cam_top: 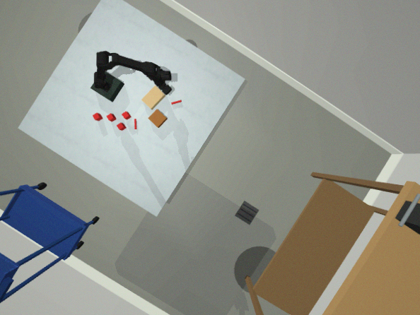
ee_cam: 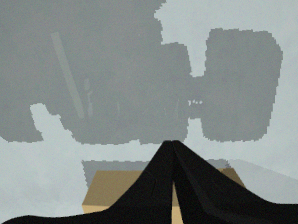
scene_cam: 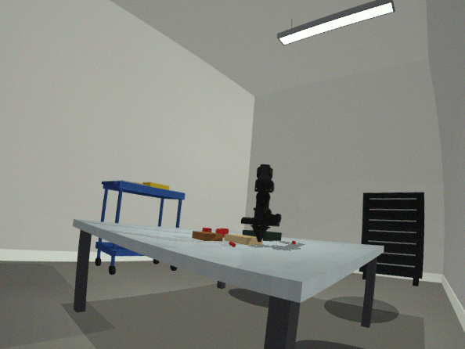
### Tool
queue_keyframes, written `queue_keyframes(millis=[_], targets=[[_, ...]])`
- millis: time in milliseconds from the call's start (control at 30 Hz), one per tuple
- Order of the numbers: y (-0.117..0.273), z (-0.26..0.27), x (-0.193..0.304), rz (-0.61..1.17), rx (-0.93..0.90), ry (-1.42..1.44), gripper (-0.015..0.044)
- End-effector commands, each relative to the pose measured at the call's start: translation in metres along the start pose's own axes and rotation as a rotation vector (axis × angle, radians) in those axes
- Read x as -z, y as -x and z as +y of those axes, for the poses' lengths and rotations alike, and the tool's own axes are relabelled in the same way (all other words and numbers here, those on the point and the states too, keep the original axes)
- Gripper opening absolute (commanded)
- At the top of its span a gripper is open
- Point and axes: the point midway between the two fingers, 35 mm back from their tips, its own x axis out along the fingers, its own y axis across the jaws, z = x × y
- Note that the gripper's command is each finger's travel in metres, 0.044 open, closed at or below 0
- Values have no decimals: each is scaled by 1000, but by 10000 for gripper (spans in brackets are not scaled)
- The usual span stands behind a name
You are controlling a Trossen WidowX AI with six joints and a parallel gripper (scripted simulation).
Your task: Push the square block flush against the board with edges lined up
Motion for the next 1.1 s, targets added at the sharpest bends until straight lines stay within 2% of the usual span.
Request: queue_keyframes(millis=[0, 1067], targets=[[-12, 2, 2, 11, -9, 6, 0], [-11, -2, 39, 15, -8, 6, 0]])
